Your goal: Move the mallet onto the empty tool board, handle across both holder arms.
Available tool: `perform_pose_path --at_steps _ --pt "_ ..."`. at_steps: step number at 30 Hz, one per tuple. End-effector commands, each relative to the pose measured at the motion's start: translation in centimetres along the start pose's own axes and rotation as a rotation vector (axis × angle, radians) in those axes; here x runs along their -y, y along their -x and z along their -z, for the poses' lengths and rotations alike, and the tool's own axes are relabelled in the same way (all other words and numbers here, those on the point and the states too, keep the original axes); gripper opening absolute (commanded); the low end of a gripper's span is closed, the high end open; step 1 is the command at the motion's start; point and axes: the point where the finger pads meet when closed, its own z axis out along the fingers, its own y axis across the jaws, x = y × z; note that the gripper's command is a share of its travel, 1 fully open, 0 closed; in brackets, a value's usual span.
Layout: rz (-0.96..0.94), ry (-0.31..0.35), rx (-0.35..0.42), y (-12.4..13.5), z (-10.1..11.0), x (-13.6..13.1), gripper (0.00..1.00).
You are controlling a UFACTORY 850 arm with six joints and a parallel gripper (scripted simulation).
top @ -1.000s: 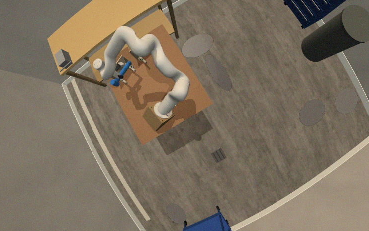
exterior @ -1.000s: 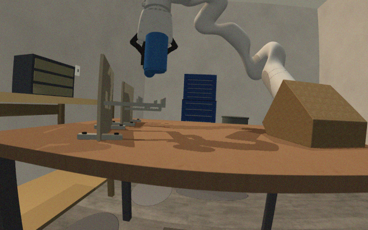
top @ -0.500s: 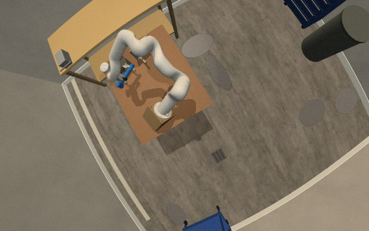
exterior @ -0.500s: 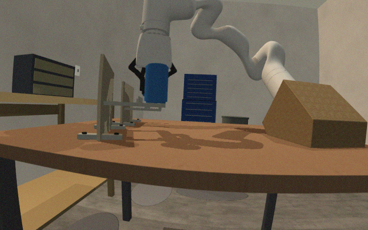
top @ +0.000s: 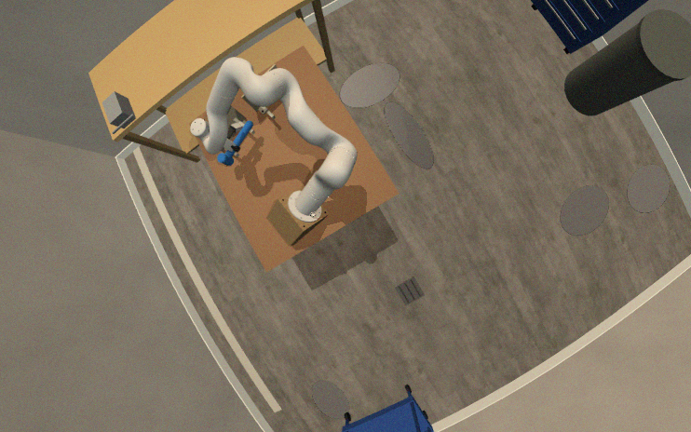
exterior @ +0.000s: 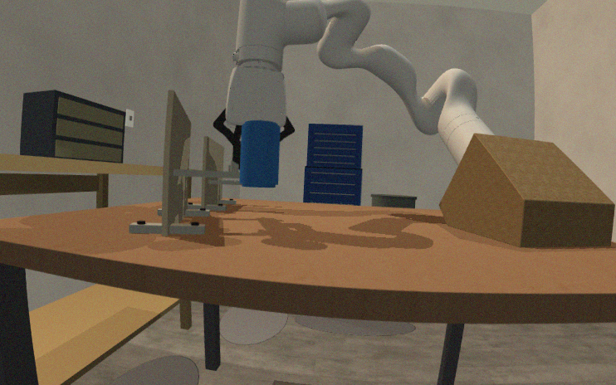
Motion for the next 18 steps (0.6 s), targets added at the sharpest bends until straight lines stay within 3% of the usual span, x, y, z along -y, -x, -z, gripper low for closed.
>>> perform_pose_path --at_steps 1,16,17,18 --pt "-0.001 -0.002 0.001 0.00 -0.21 0.10 0.00" --pt "-0.001 -0.002 0.001 0.00 -0.30 0.09 0.00" --pt "-0.001 -0.002 0.001 0.00 -0.30 0.09 1.00" --pt "-0.001 -0.002 0.001 0.00 -0.30 0.09 1.00"
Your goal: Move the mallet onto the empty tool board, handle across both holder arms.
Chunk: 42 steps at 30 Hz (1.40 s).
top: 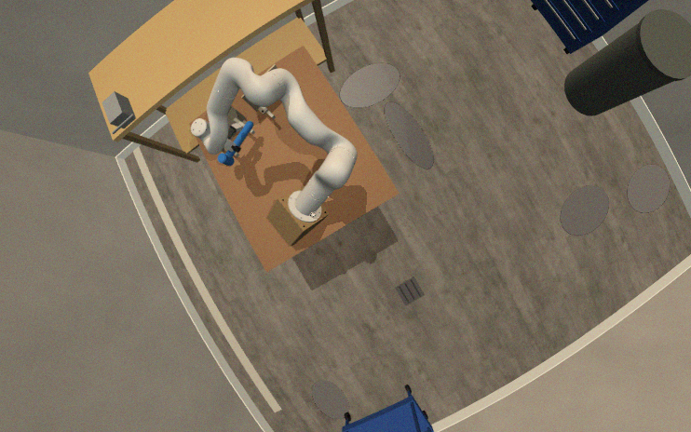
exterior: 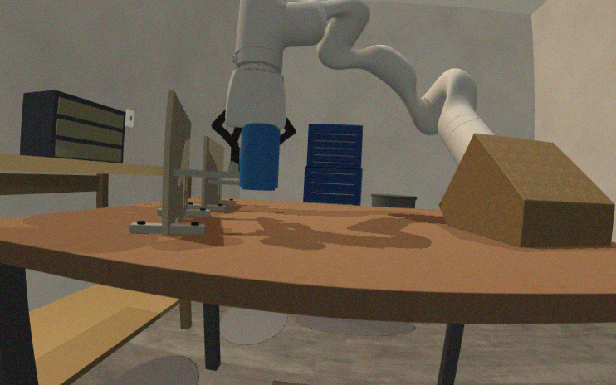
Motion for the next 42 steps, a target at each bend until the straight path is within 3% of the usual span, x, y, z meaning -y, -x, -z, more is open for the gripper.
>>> perform_pose_path --at_steps 1,33,36,42 --pt "-0.001 -0.001 0.000 0.0 0.1 0.1 1.00" --pt "-0.001 -0.001 0.000 0.0 0.2 0.1 1.00" --pt "-0.001 -0.002 -0.001 0.0 3.9 0.1 1.00" --pt "-0.001 -0.002 -0.001 0.0 8.9 0.1 1.00"
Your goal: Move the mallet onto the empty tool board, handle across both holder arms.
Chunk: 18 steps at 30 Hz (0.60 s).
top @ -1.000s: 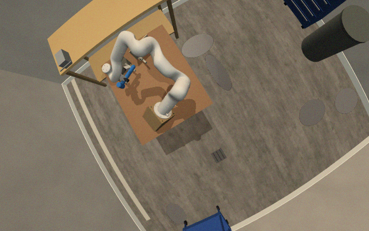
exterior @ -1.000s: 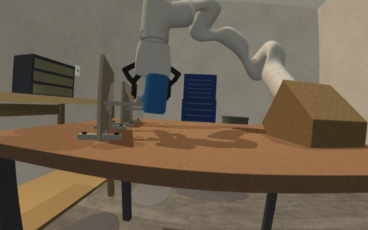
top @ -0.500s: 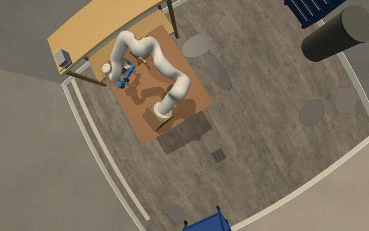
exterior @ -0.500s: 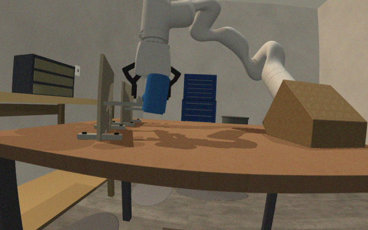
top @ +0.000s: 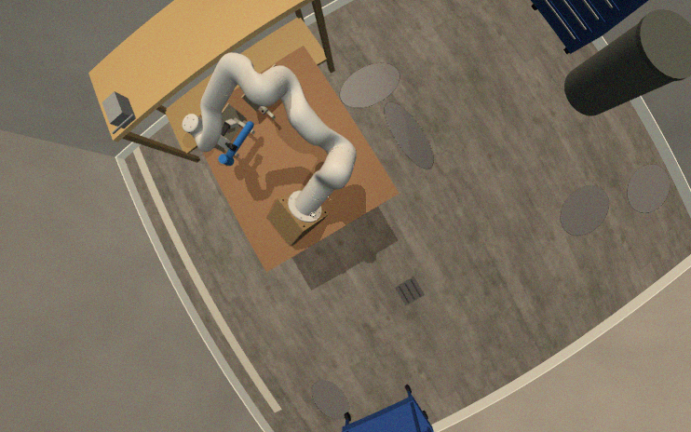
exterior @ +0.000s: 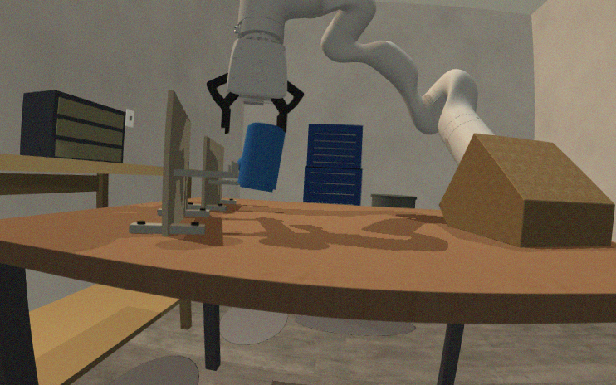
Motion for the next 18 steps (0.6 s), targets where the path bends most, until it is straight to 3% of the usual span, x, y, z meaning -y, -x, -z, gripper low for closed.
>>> perform_pose_path --at_steps 1,18 --pt "0.000 0.001 -0.001 -0.04 4.29 -0.03 1.00" --pt "0.000 0.001 -0.001 -0.03 4.59 -0.05 1.00"
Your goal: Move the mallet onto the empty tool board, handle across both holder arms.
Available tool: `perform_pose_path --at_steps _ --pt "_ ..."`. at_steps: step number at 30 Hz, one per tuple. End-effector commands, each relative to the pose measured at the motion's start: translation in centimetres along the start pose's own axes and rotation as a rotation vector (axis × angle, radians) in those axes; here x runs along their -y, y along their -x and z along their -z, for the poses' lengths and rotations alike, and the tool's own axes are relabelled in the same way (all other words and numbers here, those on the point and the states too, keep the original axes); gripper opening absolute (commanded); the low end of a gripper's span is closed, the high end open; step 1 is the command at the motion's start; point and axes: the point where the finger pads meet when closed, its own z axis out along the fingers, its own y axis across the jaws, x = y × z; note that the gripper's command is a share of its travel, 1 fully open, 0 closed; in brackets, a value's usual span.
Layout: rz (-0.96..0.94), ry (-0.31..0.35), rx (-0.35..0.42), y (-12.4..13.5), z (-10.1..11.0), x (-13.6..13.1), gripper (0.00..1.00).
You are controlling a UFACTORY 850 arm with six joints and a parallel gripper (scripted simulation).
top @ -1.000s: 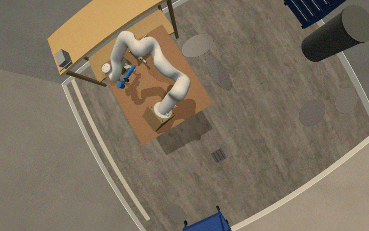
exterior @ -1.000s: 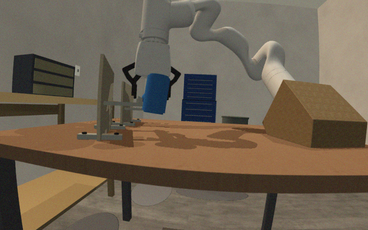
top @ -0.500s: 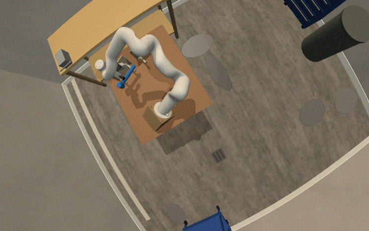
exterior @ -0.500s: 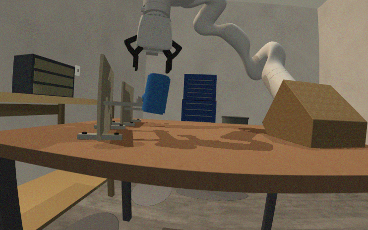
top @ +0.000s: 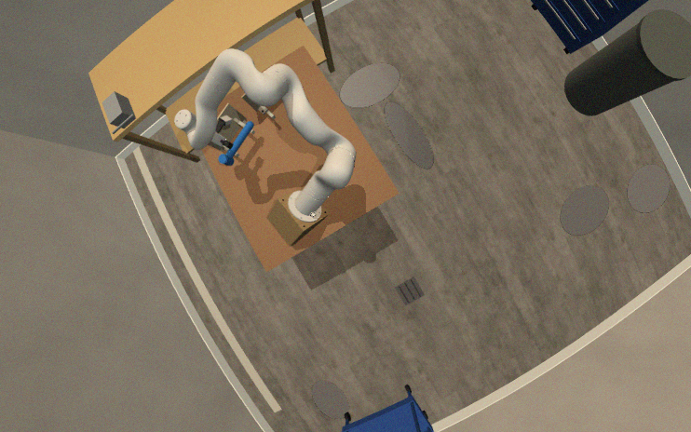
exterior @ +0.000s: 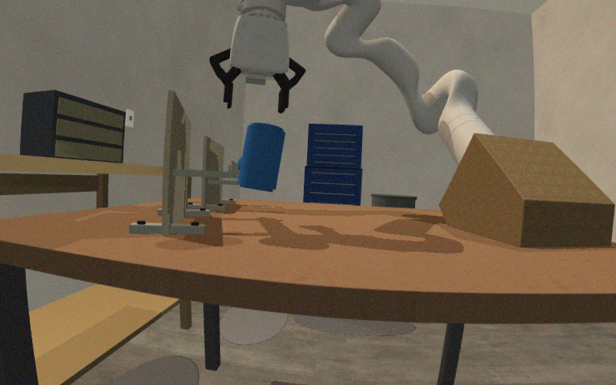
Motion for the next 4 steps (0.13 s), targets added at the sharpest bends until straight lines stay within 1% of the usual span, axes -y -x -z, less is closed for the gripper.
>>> perform_pose_path --at_steps 1,4 --pt "-0.001 -0.002 0.001 0.00 0.12 0.07 1.00" --pt "-0.001 -0.002 0.001 0.00 0.12 0.07 1.00"
